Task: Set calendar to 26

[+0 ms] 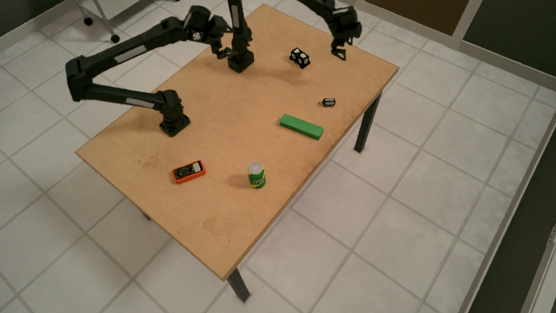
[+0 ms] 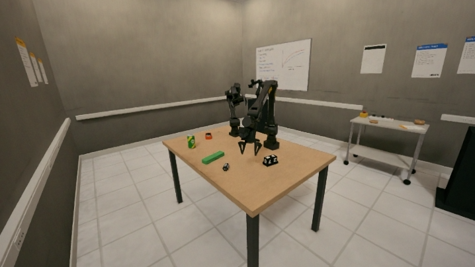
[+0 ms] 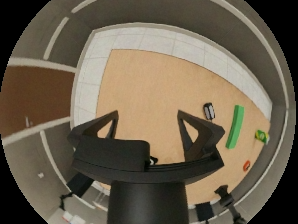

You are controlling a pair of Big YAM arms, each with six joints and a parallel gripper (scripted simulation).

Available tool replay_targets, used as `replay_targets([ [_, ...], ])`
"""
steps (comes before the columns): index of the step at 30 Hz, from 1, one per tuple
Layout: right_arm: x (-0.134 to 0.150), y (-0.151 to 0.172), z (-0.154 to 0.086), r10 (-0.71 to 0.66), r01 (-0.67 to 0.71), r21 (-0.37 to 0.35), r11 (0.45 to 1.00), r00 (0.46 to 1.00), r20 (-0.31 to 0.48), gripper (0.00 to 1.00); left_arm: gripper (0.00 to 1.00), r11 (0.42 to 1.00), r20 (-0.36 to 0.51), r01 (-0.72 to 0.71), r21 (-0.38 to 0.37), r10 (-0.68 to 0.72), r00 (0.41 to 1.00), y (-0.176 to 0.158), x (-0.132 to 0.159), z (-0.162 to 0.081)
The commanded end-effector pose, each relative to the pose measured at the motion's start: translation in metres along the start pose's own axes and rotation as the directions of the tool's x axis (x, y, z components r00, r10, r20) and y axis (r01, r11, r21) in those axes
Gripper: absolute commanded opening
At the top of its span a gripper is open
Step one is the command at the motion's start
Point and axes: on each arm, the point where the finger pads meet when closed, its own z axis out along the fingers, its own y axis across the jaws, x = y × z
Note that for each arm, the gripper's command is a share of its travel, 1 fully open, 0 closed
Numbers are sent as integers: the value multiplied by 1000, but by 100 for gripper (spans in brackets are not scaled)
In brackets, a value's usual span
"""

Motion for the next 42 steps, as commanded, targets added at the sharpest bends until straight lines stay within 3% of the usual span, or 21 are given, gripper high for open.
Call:
replay_targets([
  [1, -3, 9, -7, -136, 138, -36, 990, 989, 60, 100, 100, 996, 84, 81, -22, -79, 993, -6, -9, -14],
  [5, 12, 25, -21, -306, 320, -86, 943, 941, 143, 100, 100, 966, 183, 244, -91, -224, 957, -14, 30, -25],
  [10, 26, 37, -34, -400, 432, -116, 895, 889, 222, 100, 100, 900, 306, 399, -174, -336, 891, -21, 81, -38],
  [16, 33, 46, -45, -444, 493, -133, 860, 850, 284, 100, 100, 776, 455, 584, -237, -442, 773, -28, 142, -53],
  [18, 33, 46, -45, -444, 493, -133, 860, 850, 284, 100, 100, 776, 455, 584, -237, -442, 773, -28, 142, -53],
  [19, 22, 48, -53, -440, 494, -124, 860, 843, 308, 100, 100, 752, 463, 611, -246, -462, 756, -31, 154, -49],
  [26, 29, 48, -50, -426, 482, -136, 866, 852, 304, 100, 100, 574, 605, 768, -284, -514, 608, -35, 215, -66],
  [27, 30, 47, -49, -427, 482, -137, 865, 852, 302, 100, 100, 545, 635, 796, -264, -522, 569, -37, 210, -71],
  [32, 31, 47, -49, -438, 493, -134, 860, 847, 302, 100, 100, 462, 704, 840, -285, -494, 510, -38, 240, -80],
  [42, 31, 47, -49, -434, 489, -135, 862, 849, 301, 100, 100, 424, 745, 856, -297, -458, 485, -43, 247, -89],
])
